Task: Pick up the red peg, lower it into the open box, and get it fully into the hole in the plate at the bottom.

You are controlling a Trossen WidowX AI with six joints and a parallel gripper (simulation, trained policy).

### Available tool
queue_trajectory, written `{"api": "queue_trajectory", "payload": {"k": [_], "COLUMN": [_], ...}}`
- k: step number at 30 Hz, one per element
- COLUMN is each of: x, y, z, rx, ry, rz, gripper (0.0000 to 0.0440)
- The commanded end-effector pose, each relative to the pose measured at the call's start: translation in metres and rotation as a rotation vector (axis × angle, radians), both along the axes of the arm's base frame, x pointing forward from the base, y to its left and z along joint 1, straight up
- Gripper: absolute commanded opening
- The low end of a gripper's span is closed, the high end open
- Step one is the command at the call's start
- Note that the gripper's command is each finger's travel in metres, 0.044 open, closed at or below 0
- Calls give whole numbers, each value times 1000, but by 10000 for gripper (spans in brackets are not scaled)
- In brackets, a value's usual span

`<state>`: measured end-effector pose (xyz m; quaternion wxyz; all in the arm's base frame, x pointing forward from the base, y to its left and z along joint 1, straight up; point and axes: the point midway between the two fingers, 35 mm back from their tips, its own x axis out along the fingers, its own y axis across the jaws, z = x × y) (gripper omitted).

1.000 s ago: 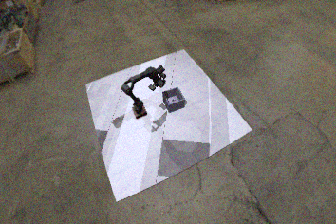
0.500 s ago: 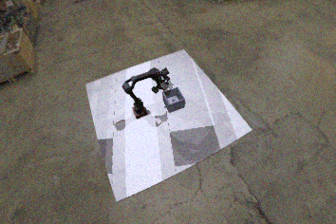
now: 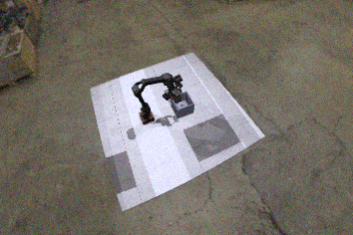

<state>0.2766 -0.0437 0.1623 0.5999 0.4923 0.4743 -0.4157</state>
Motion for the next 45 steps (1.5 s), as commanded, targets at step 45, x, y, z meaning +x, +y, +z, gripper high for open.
{"api": "queue_trajectory", "payload": {"k": [45], "x": [45], "y": [-50], "z": [-98], "rx": [26], "ry": [80], "rz": [92], "gripper": [31]}}
